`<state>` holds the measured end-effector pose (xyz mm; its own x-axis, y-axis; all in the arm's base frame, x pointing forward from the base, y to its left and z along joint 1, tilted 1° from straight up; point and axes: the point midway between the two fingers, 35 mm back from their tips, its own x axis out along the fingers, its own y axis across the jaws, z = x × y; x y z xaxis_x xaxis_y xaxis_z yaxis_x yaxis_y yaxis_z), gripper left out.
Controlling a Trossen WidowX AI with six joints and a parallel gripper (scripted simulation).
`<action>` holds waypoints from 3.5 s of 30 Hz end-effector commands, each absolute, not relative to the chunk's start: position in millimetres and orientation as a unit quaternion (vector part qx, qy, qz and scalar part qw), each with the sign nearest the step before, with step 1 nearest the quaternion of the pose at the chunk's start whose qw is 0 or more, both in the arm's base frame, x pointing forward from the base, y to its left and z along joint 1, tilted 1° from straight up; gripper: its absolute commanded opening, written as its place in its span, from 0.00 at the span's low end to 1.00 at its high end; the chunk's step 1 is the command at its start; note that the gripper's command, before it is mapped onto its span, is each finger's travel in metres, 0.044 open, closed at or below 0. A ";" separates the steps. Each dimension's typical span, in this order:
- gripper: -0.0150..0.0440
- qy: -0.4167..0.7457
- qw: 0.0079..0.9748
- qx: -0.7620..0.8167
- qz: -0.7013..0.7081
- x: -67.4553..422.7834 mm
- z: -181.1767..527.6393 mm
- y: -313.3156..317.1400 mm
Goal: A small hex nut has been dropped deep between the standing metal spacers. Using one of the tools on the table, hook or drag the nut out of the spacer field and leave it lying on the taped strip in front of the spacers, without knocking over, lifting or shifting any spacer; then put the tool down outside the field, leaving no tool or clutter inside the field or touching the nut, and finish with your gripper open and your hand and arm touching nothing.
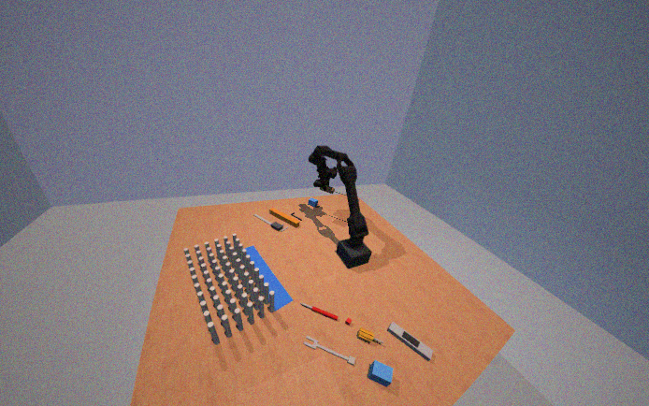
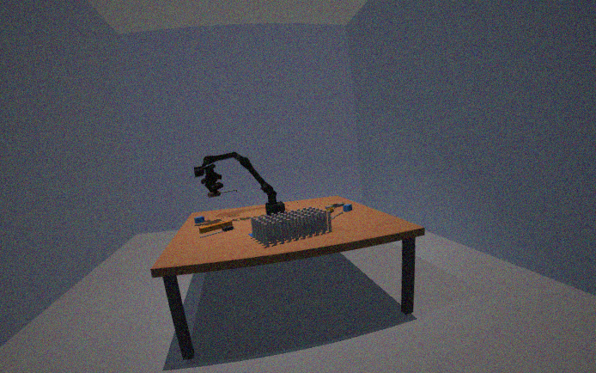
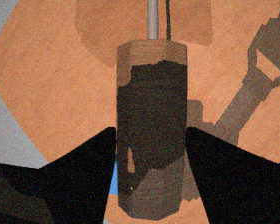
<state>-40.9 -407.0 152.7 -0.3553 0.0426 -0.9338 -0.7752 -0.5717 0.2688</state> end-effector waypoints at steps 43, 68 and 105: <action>0.25 0.386 0.288 -0.483 0.731 -44.9 119.4 -417.1; 0.25 0.386 0.288 -0.483 0.731 -44.7 97.4 -420.4; 0.25 0.386 0.288 -0.483 0.731 -44.6 64.9 -422.5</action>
<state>-43.7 -424.7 71.6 -0.3617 0.0365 -0.9316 -0.7949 -0.5342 0.2877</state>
